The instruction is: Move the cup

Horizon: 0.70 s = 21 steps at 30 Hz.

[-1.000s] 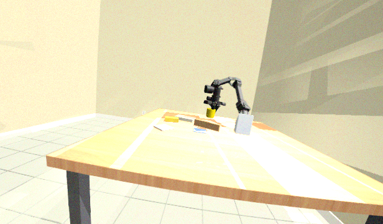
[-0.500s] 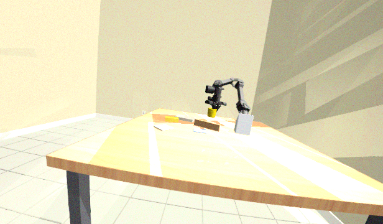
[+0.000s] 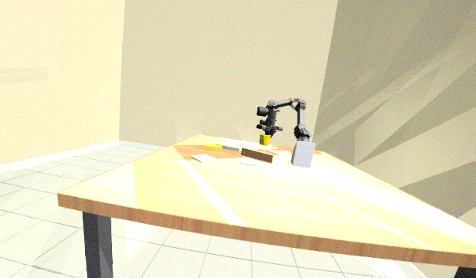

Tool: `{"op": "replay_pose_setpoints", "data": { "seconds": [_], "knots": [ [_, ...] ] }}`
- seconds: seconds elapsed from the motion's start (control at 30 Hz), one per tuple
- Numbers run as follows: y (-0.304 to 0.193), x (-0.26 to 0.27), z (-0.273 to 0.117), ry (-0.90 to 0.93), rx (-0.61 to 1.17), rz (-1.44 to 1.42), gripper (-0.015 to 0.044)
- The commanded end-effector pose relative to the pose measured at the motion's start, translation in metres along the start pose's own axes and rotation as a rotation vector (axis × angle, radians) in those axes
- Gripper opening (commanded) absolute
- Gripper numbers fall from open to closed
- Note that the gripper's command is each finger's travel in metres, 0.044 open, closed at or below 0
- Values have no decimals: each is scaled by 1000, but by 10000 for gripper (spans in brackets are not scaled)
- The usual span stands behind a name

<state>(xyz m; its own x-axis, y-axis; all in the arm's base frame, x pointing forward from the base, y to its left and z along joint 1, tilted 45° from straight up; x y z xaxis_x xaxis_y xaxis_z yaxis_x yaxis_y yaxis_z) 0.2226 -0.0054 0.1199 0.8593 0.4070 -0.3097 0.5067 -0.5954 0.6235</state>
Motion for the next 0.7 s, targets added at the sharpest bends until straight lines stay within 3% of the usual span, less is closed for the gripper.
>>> {"op": "replay_pose_setpoints", "data": {
  "seconds": [0.0, 0.67],
  "knots": [
    [3, -6, 1, -3, -5, -5, 0],
    [4, -5, 23, -2, -4, -5, 0]
  ]
}}
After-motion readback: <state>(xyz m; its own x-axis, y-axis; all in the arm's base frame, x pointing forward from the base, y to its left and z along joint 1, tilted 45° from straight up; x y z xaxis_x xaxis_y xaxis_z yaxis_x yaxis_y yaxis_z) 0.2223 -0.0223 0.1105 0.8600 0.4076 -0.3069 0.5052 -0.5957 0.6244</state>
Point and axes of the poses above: the point midway between the two fingers, 35 mm back from their tips, its own z axis out along the fingers, its own x axis across the jaws, y = z × x, the point moved 4 cm from there along -z, back along the fingers, and after that the axes turned 7 degrees about z, right-handed, at the moved point
